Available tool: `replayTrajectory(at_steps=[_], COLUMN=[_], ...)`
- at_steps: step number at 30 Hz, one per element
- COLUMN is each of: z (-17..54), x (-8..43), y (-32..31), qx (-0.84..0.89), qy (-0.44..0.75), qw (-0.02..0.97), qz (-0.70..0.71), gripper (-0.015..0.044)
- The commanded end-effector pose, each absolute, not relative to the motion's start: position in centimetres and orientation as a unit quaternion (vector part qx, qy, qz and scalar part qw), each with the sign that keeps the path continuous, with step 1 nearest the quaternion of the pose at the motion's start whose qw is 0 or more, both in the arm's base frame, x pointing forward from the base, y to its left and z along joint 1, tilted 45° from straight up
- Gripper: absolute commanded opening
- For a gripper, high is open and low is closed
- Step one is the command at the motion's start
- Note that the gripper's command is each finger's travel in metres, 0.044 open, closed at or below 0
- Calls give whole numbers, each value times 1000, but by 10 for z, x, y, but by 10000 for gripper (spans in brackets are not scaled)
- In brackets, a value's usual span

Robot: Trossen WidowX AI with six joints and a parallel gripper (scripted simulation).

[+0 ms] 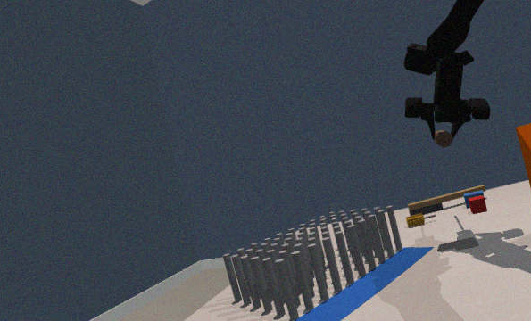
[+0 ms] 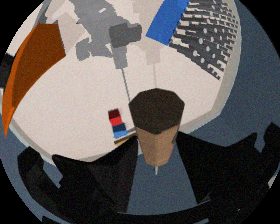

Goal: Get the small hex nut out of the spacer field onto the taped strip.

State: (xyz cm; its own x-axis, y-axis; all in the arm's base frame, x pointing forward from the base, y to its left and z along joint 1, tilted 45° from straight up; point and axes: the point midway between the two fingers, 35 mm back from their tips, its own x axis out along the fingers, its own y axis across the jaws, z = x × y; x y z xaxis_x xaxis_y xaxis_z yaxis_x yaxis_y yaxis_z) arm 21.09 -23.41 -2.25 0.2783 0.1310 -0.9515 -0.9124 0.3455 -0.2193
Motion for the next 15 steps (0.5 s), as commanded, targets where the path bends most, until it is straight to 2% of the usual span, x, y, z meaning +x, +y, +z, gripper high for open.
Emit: replayTrajectory(at_steps=[1, 15], z=[-5, 50], x=[224, 258], y=[-219, -153], qx=[-458, -560], qy=[426, 289], qw=[675, 654], qz=[392, 418], gripper=[0, 0])
